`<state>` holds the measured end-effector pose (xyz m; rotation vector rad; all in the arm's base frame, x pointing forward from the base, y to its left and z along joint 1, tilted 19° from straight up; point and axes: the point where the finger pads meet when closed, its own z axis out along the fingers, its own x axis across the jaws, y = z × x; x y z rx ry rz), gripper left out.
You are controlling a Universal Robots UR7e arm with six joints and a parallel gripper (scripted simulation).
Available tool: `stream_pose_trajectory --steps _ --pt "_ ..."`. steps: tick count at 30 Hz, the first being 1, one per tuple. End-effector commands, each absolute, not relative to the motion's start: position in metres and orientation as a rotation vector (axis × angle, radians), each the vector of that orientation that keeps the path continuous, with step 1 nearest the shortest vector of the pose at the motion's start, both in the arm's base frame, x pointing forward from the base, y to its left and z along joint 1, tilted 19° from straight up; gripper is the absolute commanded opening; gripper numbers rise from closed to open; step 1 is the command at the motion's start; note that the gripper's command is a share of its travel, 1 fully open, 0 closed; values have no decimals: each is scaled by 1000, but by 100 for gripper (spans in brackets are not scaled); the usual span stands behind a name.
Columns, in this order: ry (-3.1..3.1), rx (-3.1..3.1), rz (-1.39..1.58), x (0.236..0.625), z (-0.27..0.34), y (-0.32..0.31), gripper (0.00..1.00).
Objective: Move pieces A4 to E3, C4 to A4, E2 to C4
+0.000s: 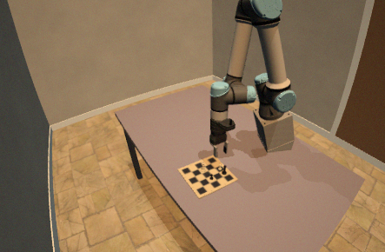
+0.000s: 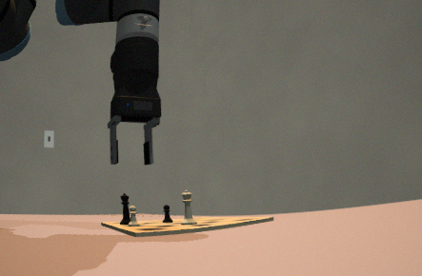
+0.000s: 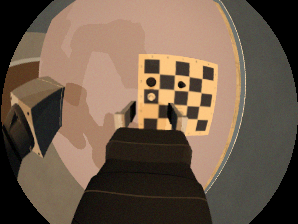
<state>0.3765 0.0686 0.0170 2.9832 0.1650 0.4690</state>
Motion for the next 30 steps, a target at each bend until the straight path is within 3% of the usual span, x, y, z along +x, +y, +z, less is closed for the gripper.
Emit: stream_pose_trajectory --steps 1,9,10,30 --pt "-62 3008 488 407 34 58 100" --pt "-378 3015 506 445 59 43 100" --pt "-374 3016 506 445 59 44 79" --pt "-376 3016 505 444 58 44 79"
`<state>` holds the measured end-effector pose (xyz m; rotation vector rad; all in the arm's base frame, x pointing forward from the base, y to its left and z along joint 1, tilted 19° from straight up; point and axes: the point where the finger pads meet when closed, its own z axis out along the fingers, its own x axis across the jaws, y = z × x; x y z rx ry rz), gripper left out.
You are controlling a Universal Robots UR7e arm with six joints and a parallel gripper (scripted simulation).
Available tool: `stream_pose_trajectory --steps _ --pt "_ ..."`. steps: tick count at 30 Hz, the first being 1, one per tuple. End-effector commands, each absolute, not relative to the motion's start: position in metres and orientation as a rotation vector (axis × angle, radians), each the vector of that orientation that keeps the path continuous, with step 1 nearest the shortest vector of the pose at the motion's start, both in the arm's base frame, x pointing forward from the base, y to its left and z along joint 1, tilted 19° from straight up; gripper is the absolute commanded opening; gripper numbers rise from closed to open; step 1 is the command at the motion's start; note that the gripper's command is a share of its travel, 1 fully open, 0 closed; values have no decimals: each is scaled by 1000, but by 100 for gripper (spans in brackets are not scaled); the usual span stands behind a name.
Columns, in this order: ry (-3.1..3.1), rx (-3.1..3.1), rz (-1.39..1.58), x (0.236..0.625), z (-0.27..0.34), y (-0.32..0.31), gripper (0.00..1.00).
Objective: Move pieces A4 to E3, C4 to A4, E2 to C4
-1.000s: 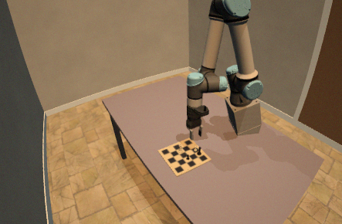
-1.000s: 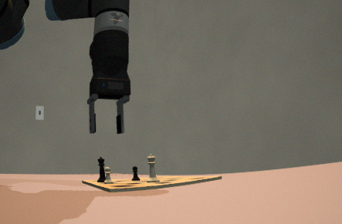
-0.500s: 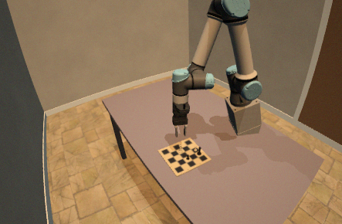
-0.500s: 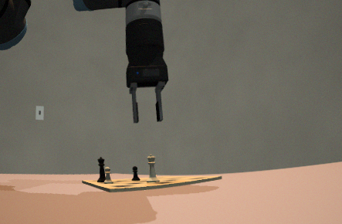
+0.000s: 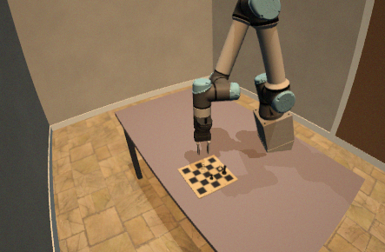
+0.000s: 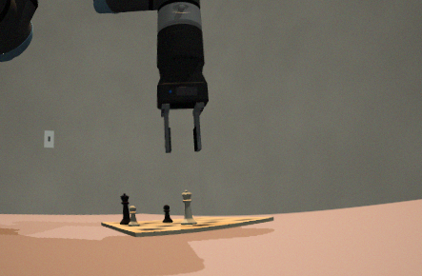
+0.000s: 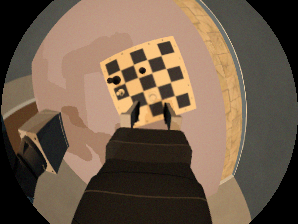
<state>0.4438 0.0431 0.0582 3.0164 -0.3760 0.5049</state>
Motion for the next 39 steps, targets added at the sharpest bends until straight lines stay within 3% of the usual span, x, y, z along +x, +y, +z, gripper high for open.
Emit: stream_pose_trajectory --steps 1,39 --pt "-376 3016 505 444 59 44 79" --pt "-376 3018 499 447 44 43 79"
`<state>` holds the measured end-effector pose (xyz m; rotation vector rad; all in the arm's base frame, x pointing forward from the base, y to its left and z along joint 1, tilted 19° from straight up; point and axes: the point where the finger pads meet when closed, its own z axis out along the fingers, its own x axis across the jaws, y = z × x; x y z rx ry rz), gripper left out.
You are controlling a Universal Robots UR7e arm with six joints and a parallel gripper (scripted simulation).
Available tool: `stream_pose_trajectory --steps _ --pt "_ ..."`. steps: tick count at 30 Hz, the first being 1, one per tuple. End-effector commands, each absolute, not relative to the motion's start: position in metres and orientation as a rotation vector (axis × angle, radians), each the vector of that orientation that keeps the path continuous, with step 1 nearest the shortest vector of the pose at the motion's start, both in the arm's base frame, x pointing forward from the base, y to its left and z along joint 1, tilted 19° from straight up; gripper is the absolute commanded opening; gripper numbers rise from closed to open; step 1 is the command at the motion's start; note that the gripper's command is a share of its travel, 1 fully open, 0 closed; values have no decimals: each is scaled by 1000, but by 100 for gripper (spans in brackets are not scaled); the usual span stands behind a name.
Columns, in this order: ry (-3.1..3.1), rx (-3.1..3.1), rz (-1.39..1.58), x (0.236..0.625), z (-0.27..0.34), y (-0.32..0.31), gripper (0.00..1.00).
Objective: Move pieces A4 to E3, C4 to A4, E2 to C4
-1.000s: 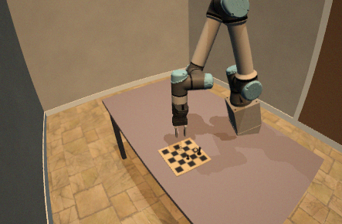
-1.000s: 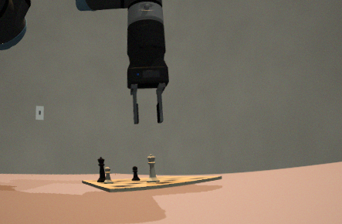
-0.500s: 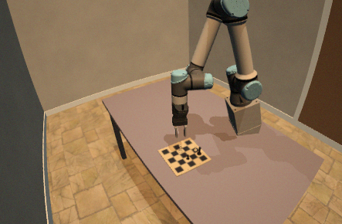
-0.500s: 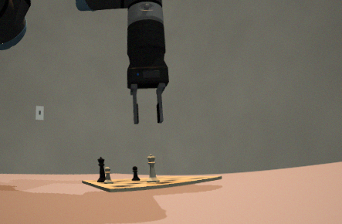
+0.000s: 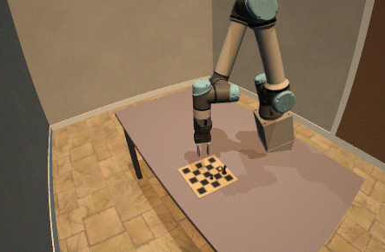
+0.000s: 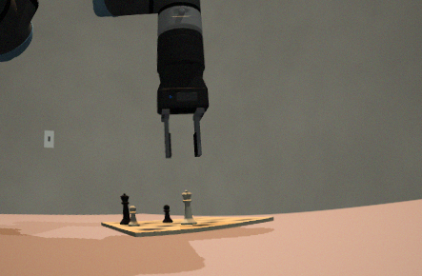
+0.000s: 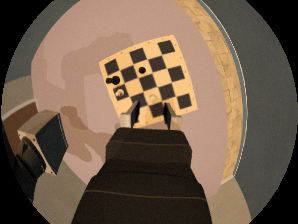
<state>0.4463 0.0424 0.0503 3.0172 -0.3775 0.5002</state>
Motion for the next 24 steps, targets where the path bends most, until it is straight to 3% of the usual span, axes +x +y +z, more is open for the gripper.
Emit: stream_pose_trajectory --steps 1,24 --pt "-376 3018 500 448 42 43 79" --pt "-376 3017 503 459 15 41 79"
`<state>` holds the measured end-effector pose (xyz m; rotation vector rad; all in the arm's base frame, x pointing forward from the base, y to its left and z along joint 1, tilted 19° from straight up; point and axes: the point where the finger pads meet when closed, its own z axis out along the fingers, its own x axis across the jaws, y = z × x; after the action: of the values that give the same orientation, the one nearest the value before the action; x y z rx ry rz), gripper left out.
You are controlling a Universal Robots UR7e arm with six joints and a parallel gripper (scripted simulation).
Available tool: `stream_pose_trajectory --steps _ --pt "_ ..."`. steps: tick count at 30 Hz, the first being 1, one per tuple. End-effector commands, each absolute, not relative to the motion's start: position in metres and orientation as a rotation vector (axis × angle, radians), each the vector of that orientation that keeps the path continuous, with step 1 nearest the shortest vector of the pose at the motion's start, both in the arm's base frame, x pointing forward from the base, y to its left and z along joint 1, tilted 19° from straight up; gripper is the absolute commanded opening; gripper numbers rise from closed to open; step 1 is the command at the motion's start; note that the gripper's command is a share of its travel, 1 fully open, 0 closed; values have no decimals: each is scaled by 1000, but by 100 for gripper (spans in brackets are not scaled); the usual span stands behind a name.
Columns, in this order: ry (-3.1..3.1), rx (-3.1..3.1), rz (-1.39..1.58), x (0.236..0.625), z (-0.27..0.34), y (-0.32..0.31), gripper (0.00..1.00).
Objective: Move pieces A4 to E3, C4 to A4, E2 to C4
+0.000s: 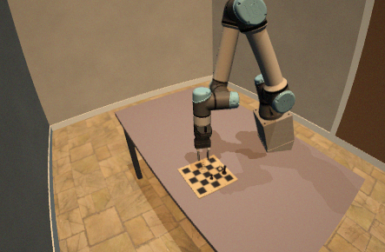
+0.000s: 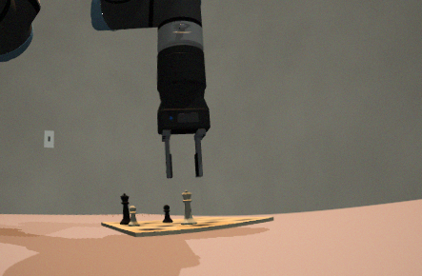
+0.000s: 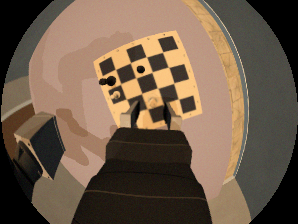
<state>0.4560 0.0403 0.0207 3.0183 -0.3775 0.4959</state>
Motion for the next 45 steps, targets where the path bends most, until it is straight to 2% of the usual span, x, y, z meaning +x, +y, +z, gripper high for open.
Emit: stream_pose_trajectory --steps 1,45 --pt "-376 3017 503 460 14 40 79" --pt "-376 3016 506 462 10 40 79"
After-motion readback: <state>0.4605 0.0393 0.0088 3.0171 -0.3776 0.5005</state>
